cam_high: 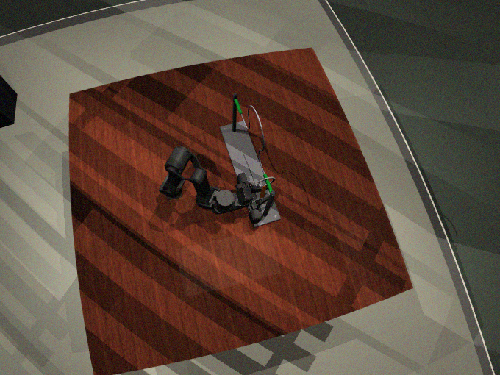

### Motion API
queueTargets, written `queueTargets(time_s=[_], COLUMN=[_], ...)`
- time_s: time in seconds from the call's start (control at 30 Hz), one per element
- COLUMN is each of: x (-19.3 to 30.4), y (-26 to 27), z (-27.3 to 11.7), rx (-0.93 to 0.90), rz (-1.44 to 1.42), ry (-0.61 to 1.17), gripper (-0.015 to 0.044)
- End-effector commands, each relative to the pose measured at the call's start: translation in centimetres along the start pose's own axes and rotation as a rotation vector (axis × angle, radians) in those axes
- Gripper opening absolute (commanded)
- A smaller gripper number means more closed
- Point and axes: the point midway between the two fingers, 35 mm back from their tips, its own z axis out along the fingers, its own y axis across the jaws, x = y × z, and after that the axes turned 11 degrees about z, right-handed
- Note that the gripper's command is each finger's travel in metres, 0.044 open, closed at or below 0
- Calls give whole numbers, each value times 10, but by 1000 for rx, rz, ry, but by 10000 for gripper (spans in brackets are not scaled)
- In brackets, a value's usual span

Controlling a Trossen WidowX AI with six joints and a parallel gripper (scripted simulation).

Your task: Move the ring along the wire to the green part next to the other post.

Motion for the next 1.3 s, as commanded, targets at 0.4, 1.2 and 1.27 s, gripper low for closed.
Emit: queueTargets(time_s=[0.4,1.2,1.27], x=[0,-17,-20], y=[0,1,1], z=[0,-1,-1], rx=[0,0,1], rz=[0,-2,-2], ry=[0,-1,-1], gripper=[22,-150,-150])
